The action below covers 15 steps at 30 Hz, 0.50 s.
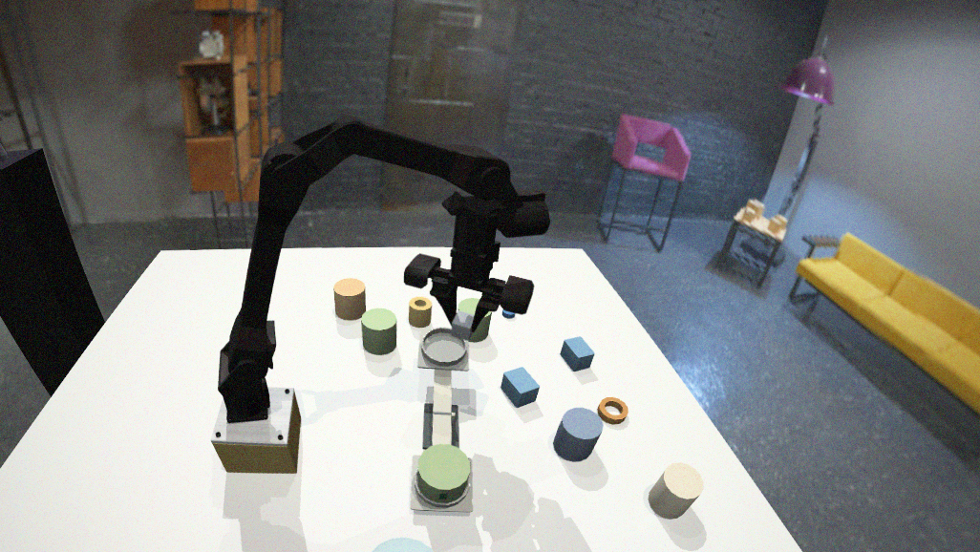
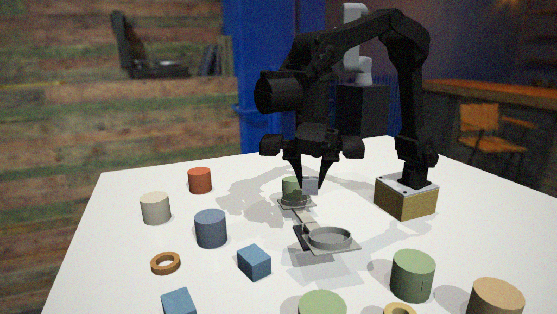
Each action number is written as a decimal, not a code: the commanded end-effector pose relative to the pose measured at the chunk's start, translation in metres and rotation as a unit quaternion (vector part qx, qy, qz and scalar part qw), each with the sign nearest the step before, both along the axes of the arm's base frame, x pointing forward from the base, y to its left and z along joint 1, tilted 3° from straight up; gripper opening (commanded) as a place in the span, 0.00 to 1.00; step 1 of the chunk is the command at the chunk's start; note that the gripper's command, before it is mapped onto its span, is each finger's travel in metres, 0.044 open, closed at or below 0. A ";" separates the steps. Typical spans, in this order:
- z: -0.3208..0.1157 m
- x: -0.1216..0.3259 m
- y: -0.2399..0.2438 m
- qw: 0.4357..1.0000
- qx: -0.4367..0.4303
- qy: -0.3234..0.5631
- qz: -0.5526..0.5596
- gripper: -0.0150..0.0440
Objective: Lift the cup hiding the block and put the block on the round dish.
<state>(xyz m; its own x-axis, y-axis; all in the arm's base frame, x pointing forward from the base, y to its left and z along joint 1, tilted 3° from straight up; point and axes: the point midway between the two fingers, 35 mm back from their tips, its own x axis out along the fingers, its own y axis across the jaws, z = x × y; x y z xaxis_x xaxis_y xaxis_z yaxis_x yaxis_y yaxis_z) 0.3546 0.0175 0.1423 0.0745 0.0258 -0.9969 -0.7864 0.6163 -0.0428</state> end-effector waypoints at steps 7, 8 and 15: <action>-0.020 -0.004 -0.068 1.000 -0.005 -0.001 0.000 0.25; -0.022 -0.005 -0.075 1.000 -0.005 -0.002 -0.001 0.25; -0.034 -0.017 -0.120 1.000 -0.006 -0.006 -0.013 0.25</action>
